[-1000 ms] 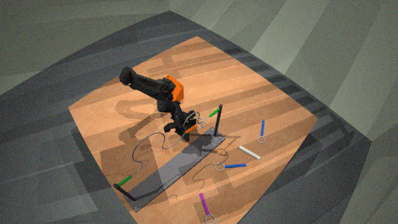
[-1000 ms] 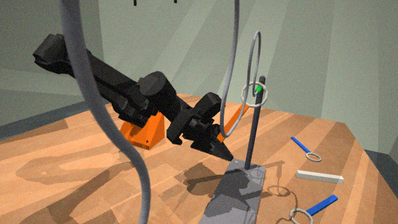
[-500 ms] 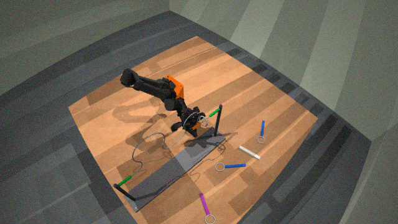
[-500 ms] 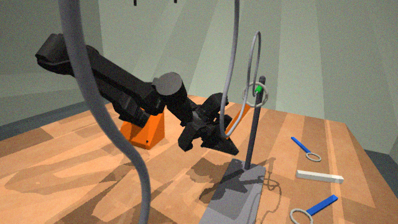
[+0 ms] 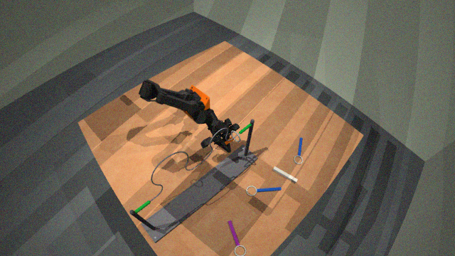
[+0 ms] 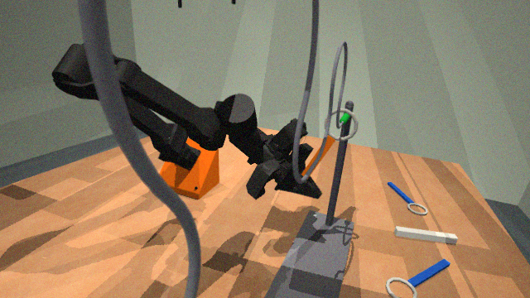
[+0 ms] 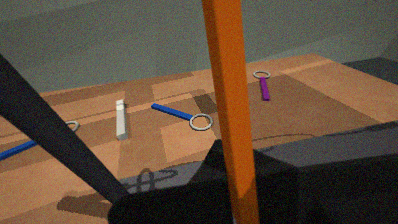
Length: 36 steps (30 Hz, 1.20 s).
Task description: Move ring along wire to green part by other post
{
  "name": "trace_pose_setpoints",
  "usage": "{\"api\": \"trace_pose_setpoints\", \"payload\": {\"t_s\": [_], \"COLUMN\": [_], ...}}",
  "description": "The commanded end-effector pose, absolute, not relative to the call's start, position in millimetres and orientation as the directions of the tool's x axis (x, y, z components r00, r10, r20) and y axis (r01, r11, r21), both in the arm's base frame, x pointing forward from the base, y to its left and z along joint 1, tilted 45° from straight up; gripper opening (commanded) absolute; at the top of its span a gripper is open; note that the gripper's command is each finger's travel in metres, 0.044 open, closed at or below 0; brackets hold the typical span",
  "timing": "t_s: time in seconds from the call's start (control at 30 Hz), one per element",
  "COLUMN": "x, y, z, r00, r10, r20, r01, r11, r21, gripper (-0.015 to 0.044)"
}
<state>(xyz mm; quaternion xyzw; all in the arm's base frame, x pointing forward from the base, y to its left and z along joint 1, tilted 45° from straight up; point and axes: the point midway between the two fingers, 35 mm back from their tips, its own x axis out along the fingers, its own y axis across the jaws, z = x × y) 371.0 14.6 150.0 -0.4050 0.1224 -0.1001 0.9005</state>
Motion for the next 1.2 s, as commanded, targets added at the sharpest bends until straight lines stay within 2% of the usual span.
{"api": "trace_pose_setpoints", "payload": {"t_s": [0.0,1.17], "x": [370,369], "y": [18,44], "z": [146,120], "r00": [0.949,0.95], "r10": [-0.28,-0.275], "r20": [-0.144,-0.149], "r01": [0.084,0.082], "r11": [0.666,0.677], "r21": [-0.741,-0.731], "gripper": [-0.015,-0.015]}}
